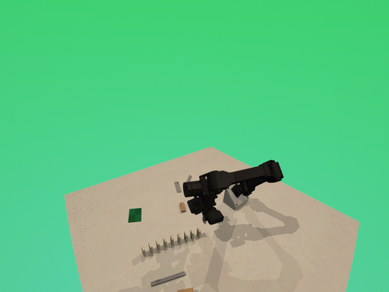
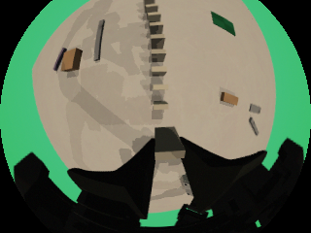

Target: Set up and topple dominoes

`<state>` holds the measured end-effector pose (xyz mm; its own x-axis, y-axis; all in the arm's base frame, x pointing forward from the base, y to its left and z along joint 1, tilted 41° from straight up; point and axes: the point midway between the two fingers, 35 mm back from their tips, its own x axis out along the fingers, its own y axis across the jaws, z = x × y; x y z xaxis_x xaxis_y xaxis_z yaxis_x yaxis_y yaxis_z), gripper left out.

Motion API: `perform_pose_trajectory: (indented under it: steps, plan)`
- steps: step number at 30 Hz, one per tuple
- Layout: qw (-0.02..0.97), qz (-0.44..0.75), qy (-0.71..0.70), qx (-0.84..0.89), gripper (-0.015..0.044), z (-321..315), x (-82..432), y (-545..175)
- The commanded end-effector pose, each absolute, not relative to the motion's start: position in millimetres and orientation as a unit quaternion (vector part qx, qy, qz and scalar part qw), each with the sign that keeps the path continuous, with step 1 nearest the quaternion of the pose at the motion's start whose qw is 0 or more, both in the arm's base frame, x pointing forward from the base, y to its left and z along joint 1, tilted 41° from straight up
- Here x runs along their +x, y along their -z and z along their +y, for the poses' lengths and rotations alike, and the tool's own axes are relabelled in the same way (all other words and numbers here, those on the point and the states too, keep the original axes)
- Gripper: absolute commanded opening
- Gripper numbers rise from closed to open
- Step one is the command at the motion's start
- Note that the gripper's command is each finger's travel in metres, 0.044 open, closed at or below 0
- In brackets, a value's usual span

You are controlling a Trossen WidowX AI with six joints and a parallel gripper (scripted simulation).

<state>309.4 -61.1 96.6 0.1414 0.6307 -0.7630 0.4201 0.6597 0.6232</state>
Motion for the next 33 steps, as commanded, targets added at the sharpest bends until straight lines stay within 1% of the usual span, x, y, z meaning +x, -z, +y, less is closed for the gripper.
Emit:
perform_pose_trajectory:
  steps: [1,15,28,33]
  plan:
    - [0.636,0.651,-0.084,0.406,0.0107,-48.0,311.9,-82.7]
    - [0.634,0.650,-0.088,0.409,0.0107,-1.4,314.4,-34.7]
    - [0.634,0.650,-0.089,0.409,0.0107,0.9,314.2,-32.6]
    - [0.634,0.650,-0.089,0.409,0.0238,0.9,314.2,-32.6]
